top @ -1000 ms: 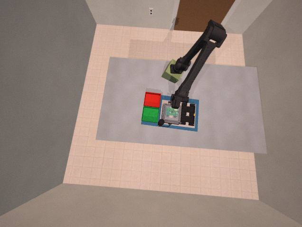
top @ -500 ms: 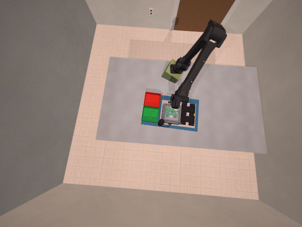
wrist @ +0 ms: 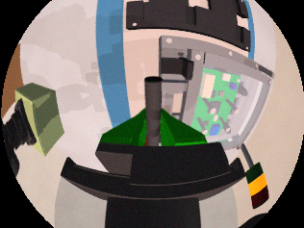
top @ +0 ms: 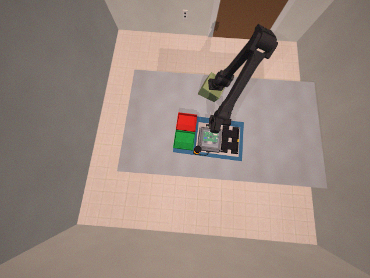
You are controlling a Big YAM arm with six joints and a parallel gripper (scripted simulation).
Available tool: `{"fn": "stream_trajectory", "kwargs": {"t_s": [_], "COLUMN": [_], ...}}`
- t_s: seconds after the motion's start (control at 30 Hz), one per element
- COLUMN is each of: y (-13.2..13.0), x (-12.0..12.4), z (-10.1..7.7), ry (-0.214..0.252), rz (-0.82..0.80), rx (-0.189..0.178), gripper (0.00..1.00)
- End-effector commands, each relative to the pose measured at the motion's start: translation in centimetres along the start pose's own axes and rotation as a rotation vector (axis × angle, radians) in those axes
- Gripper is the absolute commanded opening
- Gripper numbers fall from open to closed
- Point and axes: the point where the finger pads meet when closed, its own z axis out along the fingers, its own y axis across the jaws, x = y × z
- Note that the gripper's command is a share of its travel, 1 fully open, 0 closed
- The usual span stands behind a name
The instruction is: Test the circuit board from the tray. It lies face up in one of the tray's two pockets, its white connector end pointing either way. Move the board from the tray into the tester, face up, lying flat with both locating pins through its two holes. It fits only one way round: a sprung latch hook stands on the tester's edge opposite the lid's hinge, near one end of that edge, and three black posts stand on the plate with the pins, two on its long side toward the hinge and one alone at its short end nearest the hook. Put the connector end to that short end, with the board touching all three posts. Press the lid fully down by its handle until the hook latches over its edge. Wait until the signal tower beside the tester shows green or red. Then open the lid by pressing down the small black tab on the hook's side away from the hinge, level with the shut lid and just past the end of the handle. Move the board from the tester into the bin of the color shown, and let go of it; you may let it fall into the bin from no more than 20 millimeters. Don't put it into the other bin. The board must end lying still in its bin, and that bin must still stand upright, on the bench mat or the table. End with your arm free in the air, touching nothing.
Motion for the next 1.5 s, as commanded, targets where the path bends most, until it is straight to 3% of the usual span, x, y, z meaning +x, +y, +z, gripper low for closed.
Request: {"fn": "stream_trajectory", "kwargs": {"t_s": [0.0, 0.93, 0.97, 1.07, 1.17, 1.2, 1.47], "y": [-0.1, -0.1, -0.1, -0.1, -1.4, -1.1, -1.1], "x": [-0.4, -0.4, -0.4, -0.4, -0.1, -0.1, -0.1], "z": [2.0, 2.0, 2.0, 2.0, 1.0, 1.5, 1.5], "ry": [-0.006, -0.006, -0.006, -0.006, -0.002, -0.003, -0.003], "rz": [-0.003, -0.003, -0.003, -0.003, -0.001, -0.002, -0.002], "rx": [-0.009, -0.009, -0.009, -0.009, 0.027, 0.01, 0.01], "gripper": [0.0, 0.0, 0.48, 0.48, 0.48, 0.48, 0.48]}}
